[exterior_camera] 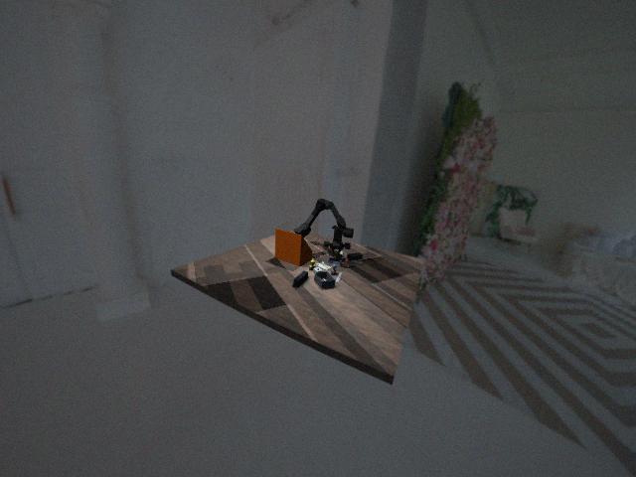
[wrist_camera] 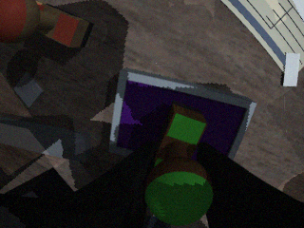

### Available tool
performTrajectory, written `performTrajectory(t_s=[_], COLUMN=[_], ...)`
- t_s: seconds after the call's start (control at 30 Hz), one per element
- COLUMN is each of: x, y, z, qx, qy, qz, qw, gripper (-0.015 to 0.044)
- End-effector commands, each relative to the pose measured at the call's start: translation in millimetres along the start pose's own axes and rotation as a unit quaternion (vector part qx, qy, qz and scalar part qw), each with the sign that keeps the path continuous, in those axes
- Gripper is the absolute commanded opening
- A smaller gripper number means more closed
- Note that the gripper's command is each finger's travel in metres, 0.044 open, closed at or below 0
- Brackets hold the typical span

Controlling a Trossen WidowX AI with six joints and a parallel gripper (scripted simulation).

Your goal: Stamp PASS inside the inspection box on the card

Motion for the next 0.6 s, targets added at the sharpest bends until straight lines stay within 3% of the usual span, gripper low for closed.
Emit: performTrajectory(t_s=[0.0,0.57], x=[-3.3,-6.1], y=[-2.2,-2.2], z=[-0.2,-0.1], qx=[-0.002,0.002], qy=[0.000,0.000], qz=[0.003,0.003], qw=[1.000,1.000], gripper=[0.0000,0.0000])
Point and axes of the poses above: the point midway between the two fingers, 35 mm back from their tips, its own x axis back along the fingers, its own y axis across the jaws, z = x × y, the point moved 6 cm from there along x, back along the fingers, and after that the axes turned 2 degrees about x, right-handed, at the moved point
